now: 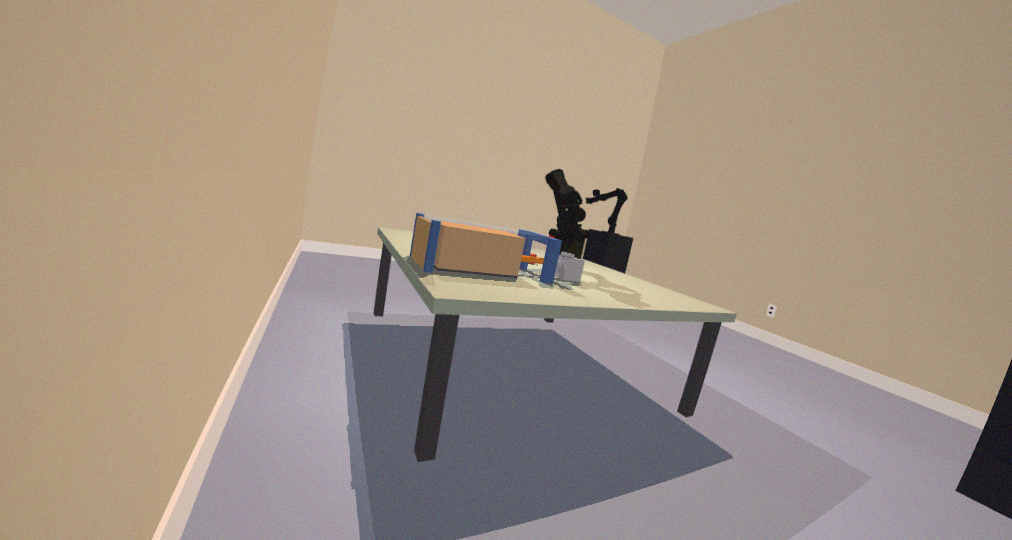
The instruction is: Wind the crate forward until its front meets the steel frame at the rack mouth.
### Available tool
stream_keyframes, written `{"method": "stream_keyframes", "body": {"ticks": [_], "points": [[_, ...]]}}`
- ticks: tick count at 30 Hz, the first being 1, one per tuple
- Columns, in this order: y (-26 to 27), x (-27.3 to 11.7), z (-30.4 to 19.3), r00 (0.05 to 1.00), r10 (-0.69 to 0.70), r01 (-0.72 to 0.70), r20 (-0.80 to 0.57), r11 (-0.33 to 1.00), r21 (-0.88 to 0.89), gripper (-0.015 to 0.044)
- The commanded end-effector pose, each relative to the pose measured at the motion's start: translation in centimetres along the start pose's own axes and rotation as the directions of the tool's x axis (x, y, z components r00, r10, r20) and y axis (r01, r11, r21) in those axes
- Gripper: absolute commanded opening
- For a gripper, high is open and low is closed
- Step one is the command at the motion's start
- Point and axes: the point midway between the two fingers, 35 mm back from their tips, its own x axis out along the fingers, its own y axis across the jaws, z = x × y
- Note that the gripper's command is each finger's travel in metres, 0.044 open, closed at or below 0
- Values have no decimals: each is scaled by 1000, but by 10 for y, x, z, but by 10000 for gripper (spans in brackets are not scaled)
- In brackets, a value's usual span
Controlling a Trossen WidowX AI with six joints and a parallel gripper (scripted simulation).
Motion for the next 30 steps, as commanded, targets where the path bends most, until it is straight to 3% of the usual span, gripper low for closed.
{"method": "stream_keyframes", "body": {"ticks": [1, 30], "points": [[2, 4, 0, 1000, 15, -15, 3, 999, 50, 0], [1, 4, 0, 1000, 12, -12, 3, 1000, 23, 0]]}}
